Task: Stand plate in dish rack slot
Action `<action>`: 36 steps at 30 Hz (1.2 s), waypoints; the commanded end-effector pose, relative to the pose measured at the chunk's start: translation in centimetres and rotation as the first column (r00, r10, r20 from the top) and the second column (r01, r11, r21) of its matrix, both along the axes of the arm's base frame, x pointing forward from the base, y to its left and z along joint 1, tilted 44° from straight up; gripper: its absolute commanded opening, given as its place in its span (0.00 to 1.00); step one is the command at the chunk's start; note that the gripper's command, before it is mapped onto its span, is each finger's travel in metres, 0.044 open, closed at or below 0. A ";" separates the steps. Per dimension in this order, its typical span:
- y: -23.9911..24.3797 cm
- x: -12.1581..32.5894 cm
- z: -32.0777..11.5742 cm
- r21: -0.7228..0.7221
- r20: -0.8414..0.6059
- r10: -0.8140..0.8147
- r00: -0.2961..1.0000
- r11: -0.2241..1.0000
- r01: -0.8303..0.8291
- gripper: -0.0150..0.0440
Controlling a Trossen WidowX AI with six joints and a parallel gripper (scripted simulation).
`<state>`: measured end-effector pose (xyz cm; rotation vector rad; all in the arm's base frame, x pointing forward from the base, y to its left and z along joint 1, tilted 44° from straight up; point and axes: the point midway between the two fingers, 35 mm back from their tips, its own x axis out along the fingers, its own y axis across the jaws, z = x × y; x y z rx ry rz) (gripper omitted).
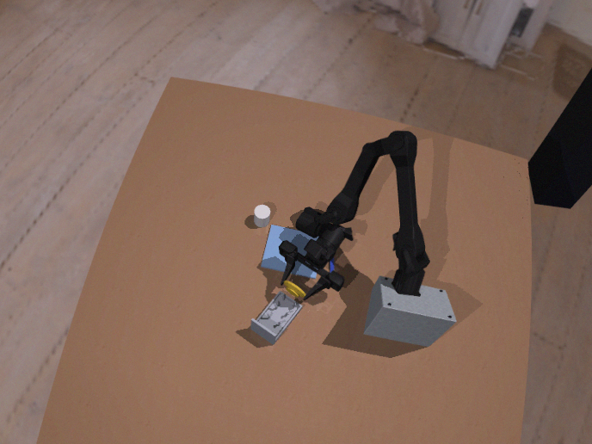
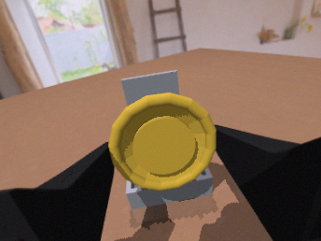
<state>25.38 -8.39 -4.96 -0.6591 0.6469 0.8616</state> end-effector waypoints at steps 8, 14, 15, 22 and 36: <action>0.2 0.1 0.0 -0.003 0.023 0.015 1.000 1.000 -0.015 0.25; 1.0 0.8 -0.8 -0.003 0.014 0.009 1.000 1.000 -0.009 0.25; 1.0 0.8 -0.8 -0.003 0.014 0.009 1.000 1.000 -0.009 0.25; 1.7 1.5 -1.7 -0.003 0.019 0.013 1.000 1.000 -0.013 0.25; 1.0 1.8 -4.1 -0.005 0.022 0.016 1.000 1.000 -0.016 0.25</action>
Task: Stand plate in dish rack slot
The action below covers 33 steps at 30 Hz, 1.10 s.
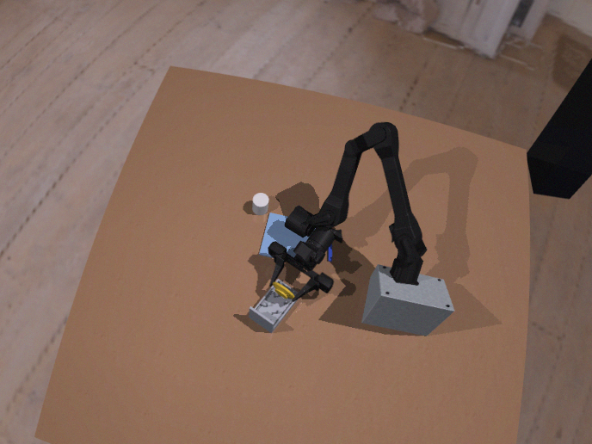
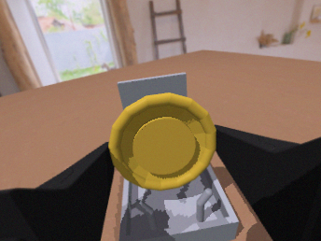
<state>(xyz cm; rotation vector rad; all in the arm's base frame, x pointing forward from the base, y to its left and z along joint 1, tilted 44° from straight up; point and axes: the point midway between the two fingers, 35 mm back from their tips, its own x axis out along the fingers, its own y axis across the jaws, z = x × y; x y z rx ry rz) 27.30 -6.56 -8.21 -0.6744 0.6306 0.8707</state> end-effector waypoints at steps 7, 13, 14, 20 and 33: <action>-0.6 -0.2 -0.7 0.000 -0.005 -0.008 1.000 1.000 0.008 0.25; -0.6 -0.2 -0.7 0.000 -0.005 -0.008 1.000 1.000 0.008 0.25; -0.6 -0.2 -0.7 0.000 -0.005 -0.008 1.000 1.000 0.008 0.25; -0.6 -0.2 -0.7 -0.002 -0.001 -0.005 1.000 1.000 0.005 0.52; -0.6 -0.2 -0.7 -0.002 -0.001 -0.005 1.000 1.000 0.005 0.93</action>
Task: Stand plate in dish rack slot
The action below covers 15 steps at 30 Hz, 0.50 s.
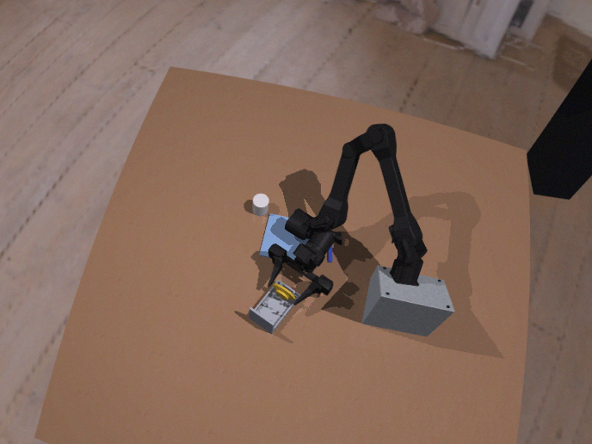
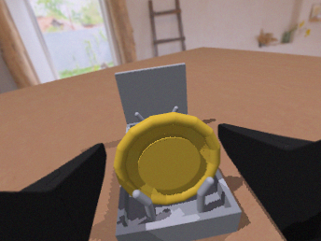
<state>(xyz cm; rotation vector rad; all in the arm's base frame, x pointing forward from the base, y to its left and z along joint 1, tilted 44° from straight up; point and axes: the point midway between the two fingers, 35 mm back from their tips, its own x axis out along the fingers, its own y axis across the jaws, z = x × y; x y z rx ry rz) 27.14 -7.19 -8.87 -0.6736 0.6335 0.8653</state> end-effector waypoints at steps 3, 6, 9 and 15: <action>0.4 0.3 0.6 -0.002 -0.001 0.001 1.000 1.000 -0.001 0.93; 2.5 1.3 3.2 -0.007 -0.002 0.004 1.000 1.000 -0.004 0.93; 5.0 1.9 5.8 -0.006 0.004 0.005 1.000 1.000 -0.005 0.93; 7.6 2.8 9.0 0.007 0.017 0.004 1.000 1.000 -0.004 0.93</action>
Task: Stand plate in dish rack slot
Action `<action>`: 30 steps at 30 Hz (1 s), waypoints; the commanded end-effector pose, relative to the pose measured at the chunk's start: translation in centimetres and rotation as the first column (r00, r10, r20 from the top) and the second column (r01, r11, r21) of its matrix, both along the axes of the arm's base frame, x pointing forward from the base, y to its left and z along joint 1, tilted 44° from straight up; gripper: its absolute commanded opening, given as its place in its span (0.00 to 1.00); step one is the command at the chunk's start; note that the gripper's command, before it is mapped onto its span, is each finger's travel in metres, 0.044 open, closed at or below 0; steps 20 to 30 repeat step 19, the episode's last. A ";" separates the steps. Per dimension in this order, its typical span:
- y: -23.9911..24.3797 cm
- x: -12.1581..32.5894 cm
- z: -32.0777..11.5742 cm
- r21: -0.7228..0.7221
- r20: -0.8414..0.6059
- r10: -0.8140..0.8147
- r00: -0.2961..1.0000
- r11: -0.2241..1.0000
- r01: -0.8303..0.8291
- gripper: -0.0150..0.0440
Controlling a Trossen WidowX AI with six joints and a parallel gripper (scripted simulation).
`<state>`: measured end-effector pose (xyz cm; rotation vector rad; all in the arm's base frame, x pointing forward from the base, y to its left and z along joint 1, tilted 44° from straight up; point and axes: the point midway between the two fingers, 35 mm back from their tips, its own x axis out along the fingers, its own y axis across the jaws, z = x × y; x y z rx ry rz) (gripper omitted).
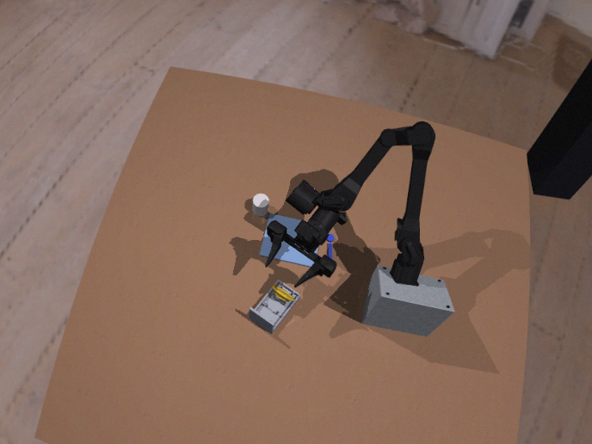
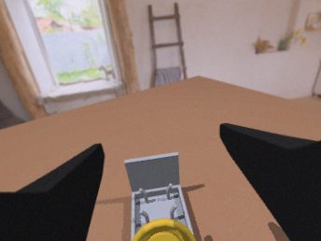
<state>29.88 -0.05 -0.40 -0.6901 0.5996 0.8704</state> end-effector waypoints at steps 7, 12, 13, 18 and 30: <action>1.0 -0.2 0.0 0.006 -0.171 -0.113 0.979 0.993 0.115 0.93; 1.3 -0.5 -0.2 -0.024 -0.301 -0.208 0.931 0.977 0.210 0.93; 1.4 -0.6 -0.3 -0.034 -0.325 -0.228 0.918 0.973 0.230 0.93; 1.6 -1.2 -0.4 -0.097 -0.431 -0.330 0.840 0.942 0.321 0.93; 1.7 -1.3 -0.4 -0.112 -0.449 -0.351 0.822 0.935 0.338 0.93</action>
